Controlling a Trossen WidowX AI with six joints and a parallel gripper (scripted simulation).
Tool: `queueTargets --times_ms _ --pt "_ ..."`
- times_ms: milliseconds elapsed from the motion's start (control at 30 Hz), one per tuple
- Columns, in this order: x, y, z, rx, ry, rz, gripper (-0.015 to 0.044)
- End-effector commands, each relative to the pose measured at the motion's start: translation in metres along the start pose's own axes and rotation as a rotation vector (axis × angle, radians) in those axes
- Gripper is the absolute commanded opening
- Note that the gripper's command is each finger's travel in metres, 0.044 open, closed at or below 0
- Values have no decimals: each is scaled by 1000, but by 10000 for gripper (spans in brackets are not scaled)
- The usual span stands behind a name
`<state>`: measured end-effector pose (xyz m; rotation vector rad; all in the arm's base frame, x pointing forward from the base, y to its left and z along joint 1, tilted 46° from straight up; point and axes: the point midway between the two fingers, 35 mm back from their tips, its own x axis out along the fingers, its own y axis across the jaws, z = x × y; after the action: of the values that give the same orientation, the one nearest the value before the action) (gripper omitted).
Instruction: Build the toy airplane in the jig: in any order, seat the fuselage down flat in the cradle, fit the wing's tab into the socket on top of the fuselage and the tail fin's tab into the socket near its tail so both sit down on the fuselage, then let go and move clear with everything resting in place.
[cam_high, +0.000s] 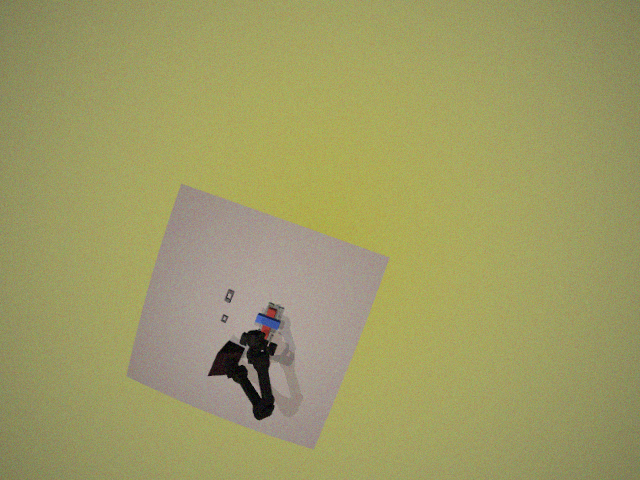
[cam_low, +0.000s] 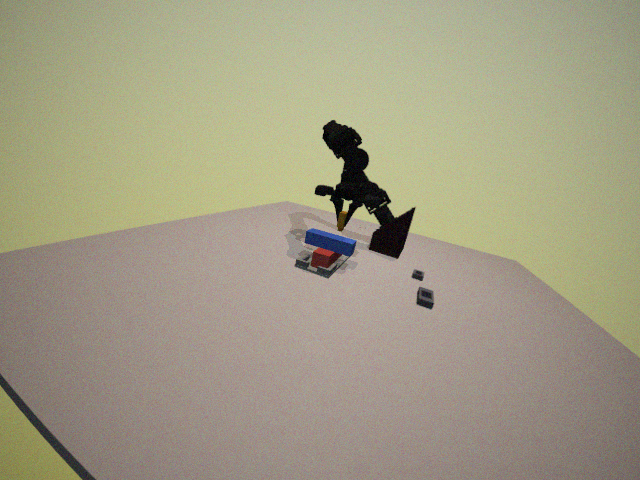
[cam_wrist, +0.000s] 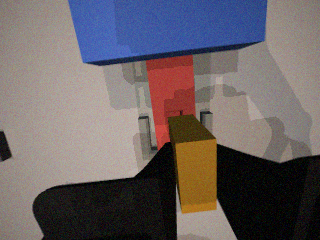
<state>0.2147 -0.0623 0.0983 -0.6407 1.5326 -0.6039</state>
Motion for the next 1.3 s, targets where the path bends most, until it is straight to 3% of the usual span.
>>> queueTargets --times_ms 0,833,1033,1167,1267 --pt "6 -1 0 -4 0 -5 65" --pt "37 -1 -1 -3 0 -8 65" --pt "35 -1 0 1 0 -2 5" --pt "35 -1 0 1 0 -2 0" --pt "35 -1 0 1 0 -2 79"
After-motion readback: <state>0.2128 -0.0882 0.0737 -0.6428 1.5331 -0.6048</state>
